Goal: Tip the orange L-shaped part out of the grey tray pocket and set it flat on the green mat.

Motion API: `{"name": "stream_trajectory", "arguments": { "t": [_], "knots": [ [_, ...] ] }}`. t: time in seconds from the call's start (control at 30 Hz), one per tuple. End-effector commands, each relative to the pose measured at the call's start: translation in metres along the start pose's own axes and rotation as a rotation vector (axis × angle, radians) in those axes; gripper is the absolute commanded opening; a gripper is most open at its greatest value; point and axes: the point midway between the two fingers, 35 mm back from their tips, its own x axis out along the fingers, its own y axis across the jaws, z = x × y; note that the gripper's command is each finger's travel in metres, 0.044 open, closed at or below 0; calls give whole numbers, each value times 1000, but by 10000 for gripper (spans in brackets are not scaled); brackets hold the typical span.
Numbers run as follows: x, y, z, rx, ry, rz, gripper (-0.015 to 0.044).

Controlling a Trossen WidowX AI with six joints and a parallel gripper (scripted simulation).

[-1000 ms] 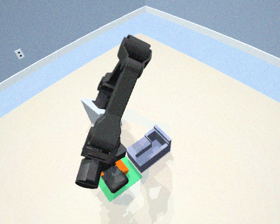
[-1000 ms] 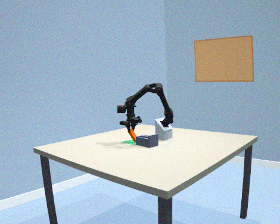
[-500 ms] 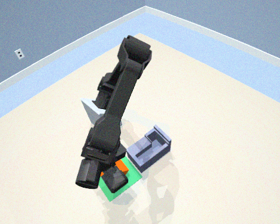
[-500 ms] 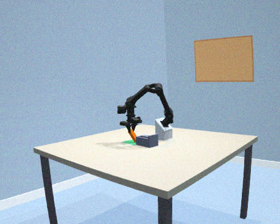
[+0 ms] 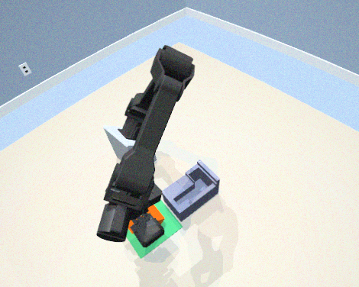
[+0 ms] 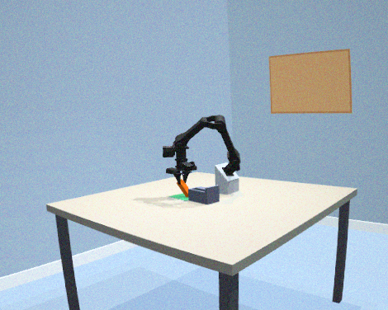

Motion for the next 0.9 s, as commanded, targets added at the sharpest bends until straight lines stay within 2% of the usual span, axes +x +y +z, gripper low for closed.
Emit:
{"name": "stream_trajectory", "arguments": {
  "t": [0.0,0.17,0.2,0.3,0.87],
  "knots": [
    [-3,0,0,0,0,0,263],
    [-54,-3,-2,5,1,-1,394],
    [-67,-2,-2,5,0,-1,400],
    [-89,0,-1,7,-1,-1,400],
    [-84,-1,-3,14,2,-16,400]
  ]
}}
